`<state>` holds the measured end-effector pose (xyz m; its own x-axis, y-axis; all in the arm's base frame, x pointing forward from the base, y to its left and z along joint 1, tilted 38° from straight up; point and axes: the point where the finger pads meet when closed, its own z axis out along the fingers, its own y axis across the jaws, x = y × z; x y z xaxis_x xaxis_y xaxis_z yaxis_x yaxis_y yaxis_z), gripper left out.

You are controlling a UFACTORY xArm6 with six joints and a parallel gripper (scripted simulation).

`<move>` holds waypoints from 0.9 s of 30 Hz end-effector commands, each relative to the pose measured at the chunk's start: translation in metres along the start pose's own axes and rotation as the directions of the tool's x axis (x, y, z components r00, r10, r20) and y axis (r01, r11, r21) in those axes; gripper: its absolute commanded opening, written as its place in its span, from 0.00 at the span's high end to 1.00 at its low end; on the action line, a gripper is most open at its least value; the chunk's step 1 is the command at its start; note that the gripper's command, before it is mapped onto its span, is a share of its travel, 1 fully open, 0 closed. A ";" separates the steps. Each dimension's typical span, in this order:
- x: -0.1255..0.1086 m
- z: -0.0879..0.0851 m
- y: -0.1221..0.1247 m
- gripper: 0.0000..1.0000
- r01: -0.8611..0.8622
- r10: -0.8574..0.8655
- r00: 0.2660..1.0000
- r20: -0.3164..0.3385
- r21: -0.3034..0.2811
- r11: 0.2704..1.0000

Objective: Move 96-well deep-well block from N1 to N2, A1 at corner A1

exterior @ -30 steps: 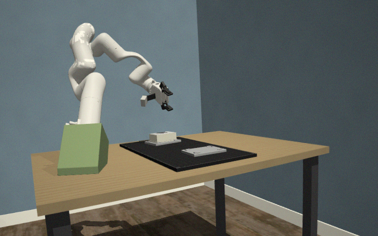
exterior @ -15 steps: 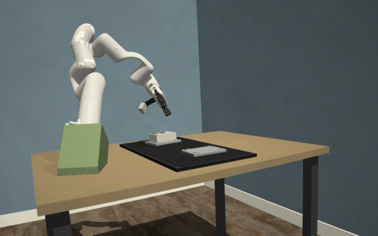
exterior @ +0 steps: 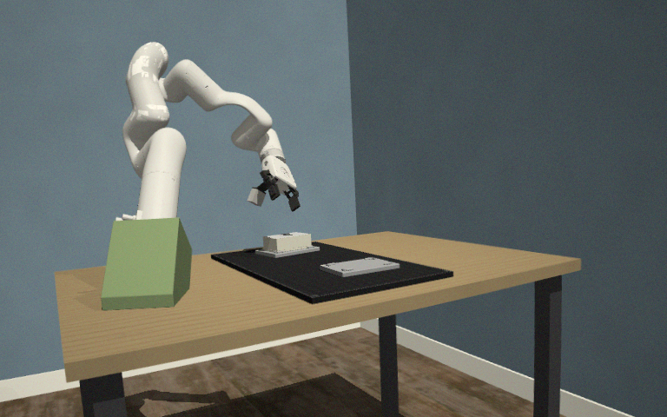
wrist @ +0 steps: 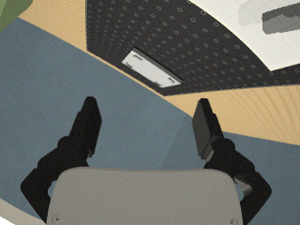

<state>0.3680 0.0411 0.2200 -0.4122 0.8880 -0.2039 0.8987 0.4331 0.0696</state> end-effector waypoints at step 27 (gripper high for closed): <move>0.044 0.000 0.025 0.00 -0.711 0.712 0.622 -0.327 0.146 0.688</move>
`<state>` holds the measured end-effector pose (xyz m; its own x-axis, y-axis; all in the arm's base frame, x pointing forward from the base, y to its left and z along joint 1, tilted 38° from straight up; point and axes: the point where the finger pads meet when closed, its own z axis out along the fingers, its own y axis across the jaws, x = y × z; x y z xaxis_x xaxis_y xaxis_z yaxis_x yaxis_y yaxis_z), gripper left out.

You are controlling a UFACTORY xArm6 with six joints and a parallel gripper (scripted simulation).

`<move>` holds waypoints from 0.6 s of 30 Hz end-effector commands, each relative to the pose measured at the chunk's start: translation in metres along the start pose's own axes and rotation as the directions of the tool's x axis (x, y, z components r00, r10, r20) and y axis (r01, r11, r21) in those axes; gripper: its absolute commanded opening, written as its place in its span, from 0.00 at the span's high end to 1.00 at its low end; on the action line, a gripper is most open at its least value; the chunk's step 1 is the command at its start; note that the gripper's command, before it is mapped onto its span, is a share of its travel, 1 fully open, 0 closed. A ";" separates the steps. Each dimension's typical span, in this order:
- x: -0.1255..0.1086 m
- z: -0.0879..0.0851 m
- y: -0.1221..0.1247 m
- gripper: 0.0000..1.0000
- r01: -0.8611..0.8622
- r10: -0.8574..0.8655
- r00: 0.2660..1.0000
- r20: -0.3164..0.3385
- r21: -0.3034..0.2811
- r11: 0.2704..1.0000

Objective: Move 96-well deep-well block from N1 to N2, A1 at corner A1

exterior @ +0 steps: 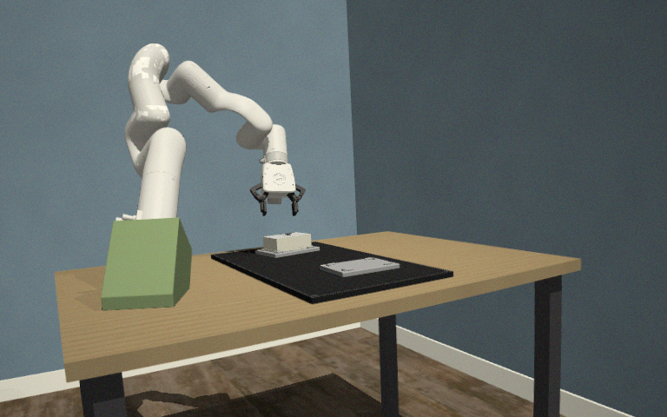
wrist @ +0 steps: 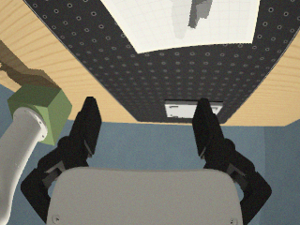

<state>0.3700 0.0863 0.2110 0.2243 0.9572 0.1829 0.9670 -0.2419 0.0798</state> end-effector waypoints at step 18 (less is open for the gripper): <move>0.026 -0.001 0.008 0.00 -0.554 0.569 0.797 -0.203 0.134 0.822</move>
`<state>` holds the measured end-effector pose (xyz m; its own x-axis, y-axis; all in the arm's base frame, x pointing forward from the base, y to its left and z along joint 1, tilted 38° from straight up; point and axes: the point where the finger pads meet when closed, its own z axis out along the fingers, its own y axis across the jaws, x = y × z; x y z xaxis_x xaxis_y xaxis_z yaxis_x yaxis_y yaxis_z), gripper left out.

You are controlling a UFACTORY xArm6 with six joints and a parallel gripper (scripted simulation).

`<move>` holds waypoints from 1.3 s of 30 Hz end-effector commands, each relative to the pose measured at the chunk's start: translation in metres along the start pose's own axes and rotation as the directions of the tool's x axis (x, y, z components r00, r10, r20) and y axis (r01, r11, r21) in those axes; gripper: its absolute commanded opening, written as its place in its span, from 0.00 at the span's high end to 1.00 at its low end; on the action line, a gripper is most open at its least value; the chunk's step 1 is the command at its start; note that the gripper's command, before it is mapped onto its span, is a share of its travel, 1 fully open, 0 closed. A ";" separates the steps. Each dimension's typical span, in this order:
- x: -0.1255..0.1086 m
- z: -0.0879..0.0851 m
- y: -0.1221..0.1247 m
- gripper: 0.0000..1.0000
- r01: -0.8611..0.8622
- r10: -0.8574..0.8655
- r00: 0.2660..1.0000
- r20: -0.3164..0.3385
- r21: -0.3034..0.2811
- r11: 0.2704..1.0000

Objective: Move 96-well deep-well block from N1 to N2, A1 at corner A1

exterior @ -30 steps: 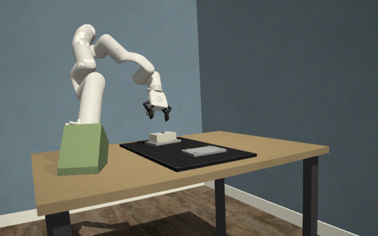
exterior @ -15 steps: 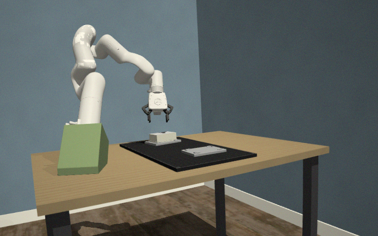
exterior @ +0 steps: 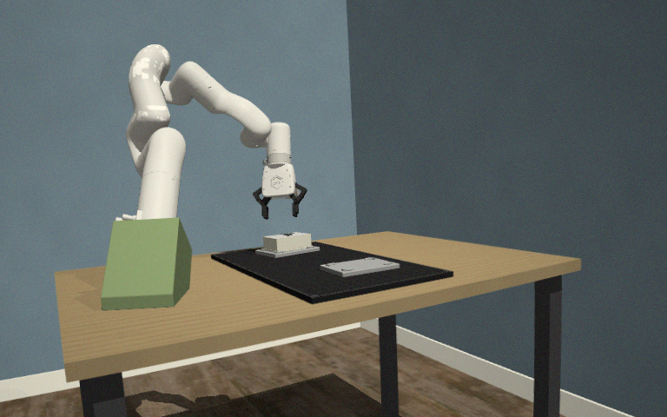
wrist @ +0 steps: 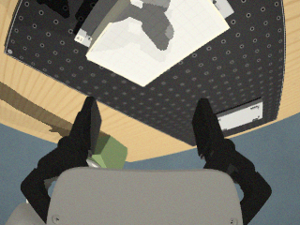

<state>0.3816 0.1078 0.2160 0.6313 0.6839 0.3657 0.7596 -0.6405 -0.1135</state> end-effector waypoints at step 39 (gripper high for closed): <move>0.030 0.000 0.009 0.00 -0.633 0.665 0.728 -0.169 0.208 0.746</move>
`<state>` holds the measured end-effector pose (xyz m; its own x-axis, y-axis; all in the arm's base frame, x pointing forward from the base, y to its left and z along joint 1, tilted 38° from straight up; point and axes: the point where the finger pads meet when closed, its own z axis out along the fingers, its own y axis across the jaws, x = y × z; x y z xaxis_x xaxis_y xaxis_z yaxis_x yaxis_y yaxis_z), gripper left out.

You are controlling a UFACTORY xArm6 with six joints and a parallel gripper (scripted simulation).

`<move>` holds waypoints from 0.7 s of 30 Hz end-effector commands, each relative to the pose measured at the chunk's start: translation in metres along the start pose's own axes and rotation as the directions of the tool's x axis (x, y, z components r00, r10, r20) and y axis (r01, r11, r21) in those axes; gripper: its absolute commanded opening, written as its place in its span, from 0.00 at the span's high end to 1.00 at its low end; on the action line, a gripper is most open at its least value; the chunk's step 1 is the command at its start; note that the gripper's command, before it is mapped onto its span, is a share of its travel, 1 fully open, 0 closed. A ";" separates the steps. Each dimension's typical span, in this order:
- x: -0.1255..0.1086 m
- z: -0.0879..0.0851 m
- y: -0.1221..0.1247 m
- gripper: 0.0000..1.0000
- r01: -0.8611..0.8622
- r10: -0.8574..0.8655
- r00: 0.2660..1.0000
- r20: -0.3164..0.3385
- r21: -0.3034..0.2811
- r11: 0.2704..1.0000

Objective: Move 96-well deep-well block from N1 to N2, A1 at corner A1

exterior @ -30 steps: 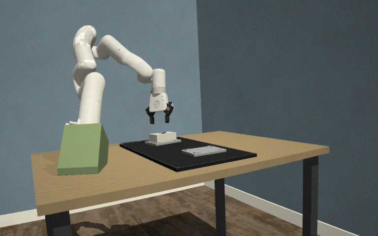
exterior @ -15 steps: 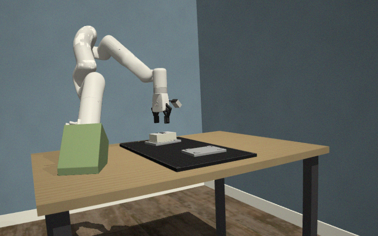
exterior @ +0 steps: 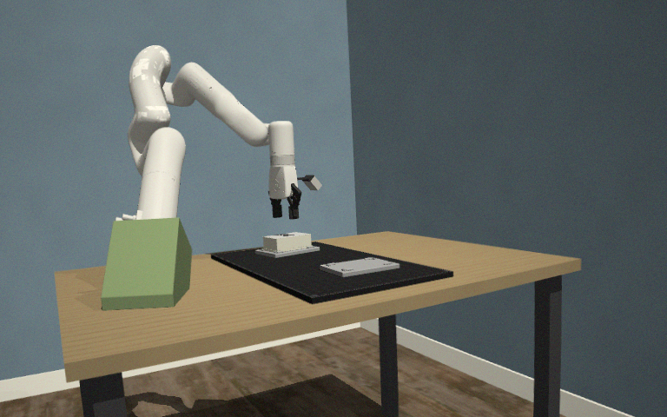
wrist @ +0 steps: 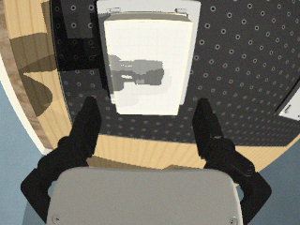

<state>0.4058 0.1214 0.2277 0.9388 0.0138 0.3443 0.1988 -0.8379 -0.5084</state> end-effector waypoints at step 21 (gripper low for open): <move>0.001 0.032 0.000 0.00 0.000 0.000 1.000 -0.002 0.000 1.000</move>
<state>0.4133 0.1368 0.2052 0.9391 0.0139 0.3433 0.1982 -0.8380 -0.5084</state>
